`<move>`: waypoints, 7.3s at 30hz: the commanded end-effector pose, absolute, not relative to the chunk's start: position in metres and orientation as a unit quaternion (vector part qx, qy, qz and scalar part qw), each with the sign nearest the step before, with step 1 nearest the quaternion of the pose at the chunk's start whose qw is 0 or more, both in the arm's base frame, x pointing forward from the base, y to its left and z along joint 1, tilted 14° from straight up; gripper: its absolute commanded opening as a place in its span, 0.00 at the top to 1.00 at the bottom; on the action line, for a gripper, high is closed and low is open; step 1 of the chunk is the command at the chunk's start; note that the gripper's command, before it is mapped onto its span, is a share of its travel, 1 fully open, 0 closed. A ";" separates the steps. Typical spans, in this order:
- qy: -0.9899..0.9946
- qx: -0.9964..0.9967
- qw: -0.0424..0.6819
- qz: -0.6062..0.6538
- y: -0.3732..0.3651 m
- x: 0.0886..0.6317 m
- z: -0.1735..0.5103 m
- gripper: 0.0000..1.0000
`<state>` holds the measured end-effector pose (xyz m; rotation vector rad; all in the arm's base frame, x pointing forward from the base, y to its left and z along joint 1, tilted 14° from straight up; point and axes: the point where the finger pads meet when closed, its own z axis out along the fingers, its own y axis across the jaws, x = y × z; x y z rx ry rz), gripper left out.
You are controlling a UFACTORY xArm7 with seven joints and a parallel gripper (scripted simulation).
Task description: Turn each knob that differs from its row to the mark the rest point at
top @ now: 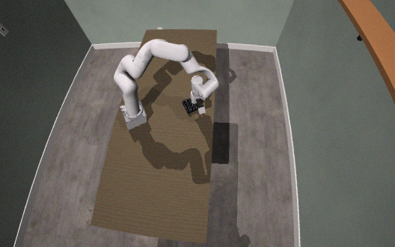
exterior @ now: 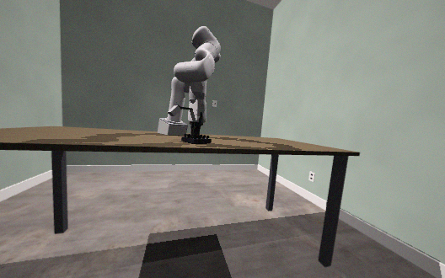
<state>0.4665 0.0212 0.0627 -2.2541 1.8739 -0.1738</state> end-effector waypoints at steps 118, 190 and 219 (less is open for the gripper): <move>0.258 -0.960 0.071 -0.087 0.048 0.419 0.100 0.81; -0.189 -0.974 0.020 -0.120 0.076 0.379 0.107 0.81; -0.189 -0.974 0.021 -0.119 0.077 0.383 0.091 0.81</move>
